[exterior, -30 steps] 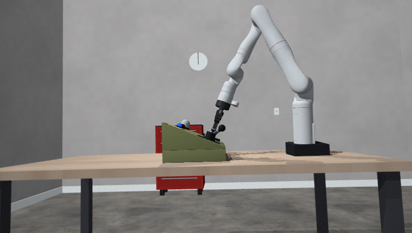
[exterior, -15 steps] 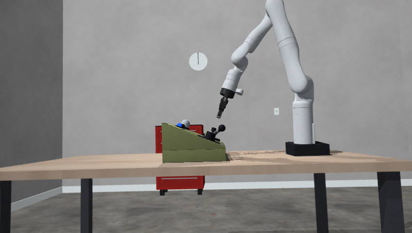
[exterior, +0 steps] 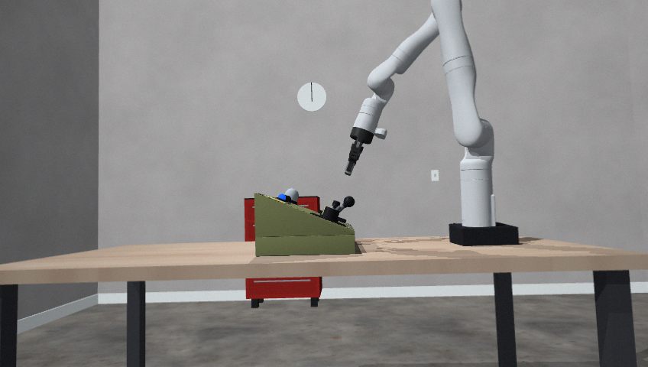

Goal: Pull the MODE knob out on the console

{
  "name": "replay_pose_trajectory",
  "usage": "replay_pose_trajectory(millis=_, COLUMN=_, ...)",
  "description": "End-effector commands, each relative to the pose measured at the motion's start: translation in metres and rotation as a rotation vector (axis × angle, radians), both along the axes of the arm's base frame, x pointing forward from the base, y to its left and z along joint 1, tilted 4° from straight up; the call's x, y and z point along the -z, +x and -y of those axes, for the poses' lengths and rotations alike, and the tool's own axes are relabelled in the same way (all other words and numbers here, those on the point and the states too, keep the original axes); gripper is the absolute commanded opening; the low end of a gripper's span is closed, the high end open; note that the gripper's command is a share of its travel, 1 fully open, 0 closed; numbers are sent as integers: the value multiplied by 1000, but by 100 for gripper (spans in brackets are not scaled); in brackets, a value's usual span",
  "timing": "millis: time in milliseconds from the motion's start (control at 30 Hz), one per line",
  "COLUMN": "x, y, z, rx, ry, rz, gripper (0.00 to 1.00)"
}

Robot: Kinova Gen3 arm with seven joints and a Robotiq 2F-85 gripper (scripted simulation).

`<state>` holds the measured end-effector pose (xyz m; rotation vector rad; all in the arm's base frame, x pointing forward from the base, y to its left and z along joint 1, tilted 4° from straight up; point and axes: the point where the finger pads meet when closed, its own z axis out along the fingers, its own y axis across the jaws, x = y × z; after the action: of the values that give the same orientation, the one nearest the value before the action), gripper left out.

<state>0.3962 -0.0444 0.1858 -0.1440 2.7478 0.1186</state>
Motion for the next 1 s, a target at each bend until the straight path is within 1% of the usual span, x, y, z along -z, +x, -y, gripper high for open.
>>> replay_pose_trajectory(millis=0, x=-1, y=0, z=0, rx=0, ry=0, rz=1, gripper=77)
replay_pose_trajectory(millis=33, x=-1, y=0, z=0, rx=0, ry=0, rz=1, gripper=77)
replay_pose_trajectory(millis=67, x=-1, y=0, z=0, rx=0, ry=0, rz=1, gripper=100)
replay_pose_trajectory(millis=967, x=-1, y=0, z=0, rx=0, ry=0, rz=1, gripper=100)
